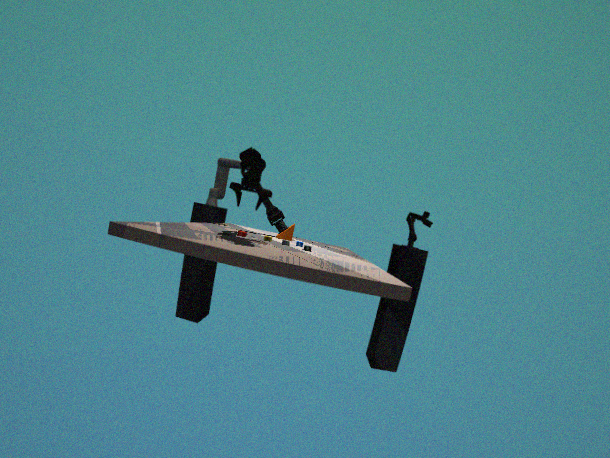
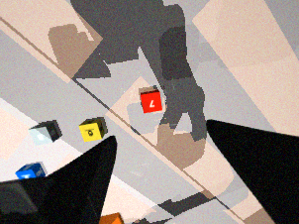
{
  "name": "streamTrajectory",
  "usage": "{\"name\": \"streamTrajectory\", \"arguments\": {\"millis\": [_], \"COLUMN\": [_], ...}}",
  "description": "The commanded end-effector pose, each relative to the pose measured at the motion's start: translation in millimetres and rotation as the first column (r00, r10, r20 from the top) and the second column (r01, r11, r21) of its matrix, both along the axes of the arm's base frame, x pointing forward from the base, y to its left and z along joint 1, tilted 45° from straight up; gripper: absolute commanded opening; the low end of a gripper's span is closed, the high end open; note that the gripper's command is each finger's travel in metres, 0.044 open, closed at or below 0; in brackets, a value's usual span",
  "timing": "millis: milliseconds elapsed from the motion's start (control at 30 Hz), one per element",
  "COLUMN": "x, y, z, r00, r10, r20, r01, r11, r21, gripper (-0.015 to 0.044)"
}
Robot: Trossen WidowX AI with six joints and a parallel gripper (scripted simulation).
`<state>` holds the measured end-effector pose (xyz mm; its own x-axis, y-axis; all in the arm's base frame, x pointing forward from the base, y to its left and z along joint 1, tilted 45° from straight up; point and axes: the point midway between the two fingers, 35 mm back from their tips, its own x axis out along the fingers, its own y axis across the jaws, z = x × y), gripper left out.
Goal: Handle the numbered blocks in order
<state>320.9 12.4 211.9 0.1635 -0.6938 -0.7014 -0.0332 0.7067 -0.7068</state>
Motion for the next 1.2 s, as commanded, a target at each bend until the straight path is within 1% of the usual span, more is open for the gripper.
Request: {"name": "streamTrajectory", "arguments": {"millis": [0,267,367,500,633,767,933,1033,1167], "x": [-0.4,0.3,9.5,28.8,35.5,34.9,22.1,14.6,13.4], "y": [-1.1,0.0,17.1,69.1,113.1,158.4,208.0,223.7,225.8], "z": [2.0,1.2,-11.2,-52.2,-90.9,-132.5,-186.1,-205.8,-208.6], "r00": [1.000,1.000,1.000,0.999,0.999,0.999,1.000,1.000,1.000], "r10": [0.004,0.005,0.009,0.020,0.024,0.014,-0.001,-0.006,-0.007], "r20": [-0.002,-0.002,-0.007,-0.025,-0.041,-0.036,-0.018,-0.010,-0.009], "r01": [-0.004,-0.005,-0.009,-0.019,-0.021,-0.012,0.002,0.007,0.007], "r11": [1.000,1.000,1.000,0.999,0.998,0.998,0.999,0.999,0.999], "r21": [-0.004,-0.003,0.010,0.040,0.057,0.055,0.041,0.034,0.033], "gripper": [0.0400,0.0400,0.0400,0.0400,0.0400,0.0400,0.0400,0.0400,0.0400]}}
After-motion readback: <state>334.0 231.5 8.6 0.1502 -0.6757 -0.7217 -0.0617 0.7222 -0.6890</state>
